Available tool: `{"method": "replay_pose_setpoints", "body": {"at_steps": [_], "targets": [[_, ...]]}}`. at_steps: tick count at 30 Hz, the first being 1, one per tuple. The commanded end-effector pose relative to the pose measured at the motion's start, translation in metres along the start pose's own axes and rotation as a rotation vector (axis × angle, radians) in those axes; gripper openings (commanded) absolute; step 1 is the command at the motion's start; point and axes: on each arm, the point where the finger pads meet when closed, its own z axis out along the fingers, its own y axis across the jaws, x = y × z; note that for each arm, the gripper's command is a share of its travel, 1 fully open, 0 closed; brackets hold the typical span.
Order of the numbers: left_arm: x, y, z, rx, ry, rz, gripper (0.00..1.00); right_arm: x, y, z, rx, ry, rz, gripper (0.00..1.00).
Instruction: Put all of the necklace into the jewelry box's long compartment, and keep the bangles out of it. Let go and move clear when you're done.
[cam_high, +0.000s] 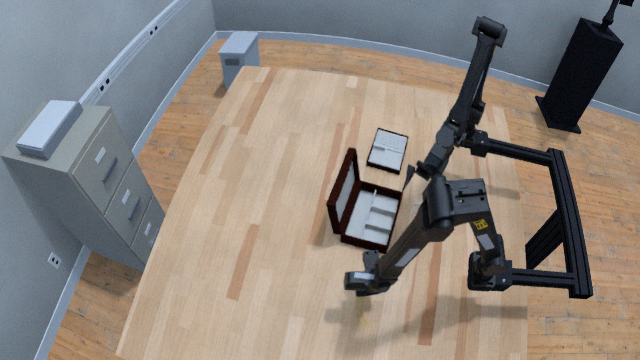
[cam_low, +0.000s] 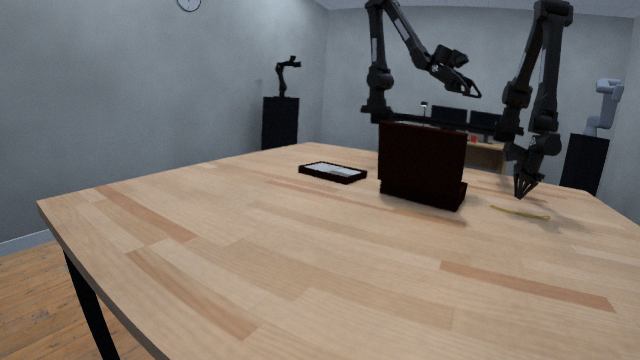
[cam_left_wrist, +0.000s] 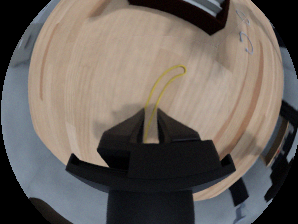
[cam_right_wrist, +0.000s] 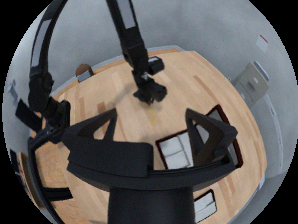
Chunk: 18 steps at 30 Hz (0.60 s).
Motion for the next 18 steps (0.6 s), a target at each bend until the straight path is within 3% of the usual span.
{"method": "replay_pose_setpoints", "body": {"at_steps": [1, 8, 18], "targets": [[-0.009, 0.007, 0.014, 0.066, 0.062, 0.252, 0.18, -0.012, -0.009, 0.013, 0.018, -0.039, 0.031, 1.00], [-0.004, 0.010, 0.030, 0.119, 0.207, 0.390, 0.18, 0.044, -0.010, 0.027, 0.018, -0.010, 0.022, 1.00], [0.002, 0.018, 0.029, 0.103, 0.229, 0.357, 0.18, 0.063, -0.012, 0.040, 0.023, -0.017, 0.024, 1.00]]}}
